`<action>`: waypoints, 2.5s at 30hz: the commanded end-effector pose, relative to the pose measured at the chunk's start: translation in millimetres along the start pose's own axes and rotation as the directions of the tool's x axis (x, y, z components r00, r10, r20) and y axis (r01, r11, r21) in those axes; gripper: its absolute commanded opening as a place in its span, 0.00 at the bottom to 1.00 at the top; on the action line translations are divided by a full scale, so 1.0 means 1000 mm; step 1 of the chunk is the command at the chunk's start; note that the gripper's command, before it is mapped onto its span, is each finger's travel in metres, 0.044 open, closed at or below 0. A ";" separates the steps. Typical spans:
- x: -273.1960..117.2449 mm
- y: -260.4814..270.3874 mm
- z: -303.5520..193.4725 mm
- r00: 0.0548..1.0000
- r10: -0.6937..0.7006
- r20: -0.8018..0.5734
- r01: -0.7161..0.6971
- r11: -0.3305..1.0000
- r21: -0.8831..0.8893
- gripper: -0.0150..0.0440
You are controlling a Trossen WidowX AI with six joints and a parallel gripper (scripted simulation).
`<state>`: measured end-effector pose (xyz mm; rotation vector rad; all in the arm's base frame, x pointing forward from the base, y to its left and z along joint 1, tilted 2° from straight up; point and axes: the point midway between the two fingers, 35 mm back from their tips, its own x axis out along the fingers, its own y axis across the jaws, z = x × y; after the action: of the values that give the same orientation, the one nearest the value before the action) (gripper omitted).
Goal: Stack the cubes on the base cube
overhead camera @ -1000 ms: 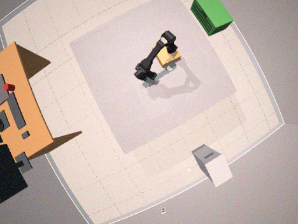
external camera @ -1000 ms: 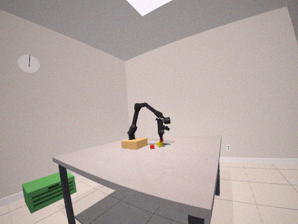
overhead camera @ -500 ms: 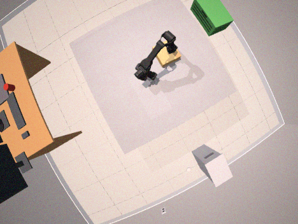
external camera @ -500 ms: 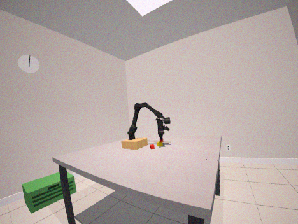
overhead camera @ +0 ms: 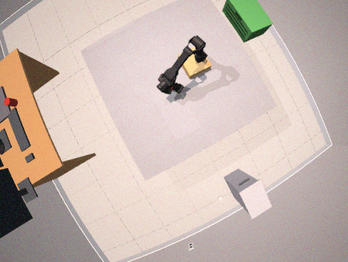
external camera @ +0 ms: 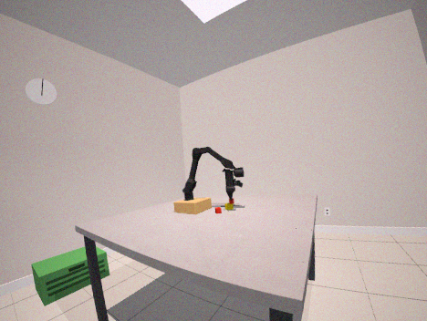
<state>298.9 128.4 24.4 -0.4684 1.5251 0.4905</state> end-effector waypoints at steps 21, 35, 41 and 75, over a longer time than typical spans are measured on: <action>-0.024 -0.005 -0.002 1.000 -0.001 0.004 0.001 0.999 0.054 0.69; -0.055 -0.079 -0.084 1.000 -0.005 0.001 0.001 0.408 0.913 0.70; -0.058 -0.085 -0.094 1.000 -0.005 0.001 0.001 0.297 0.955 0.70; 0.027 -0.085 -0.094 1.000 -0.005 0.000 0.001 0.297 0.955 0.70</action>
<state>273.5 6.0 3.8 0.5207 1.5131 -0.5025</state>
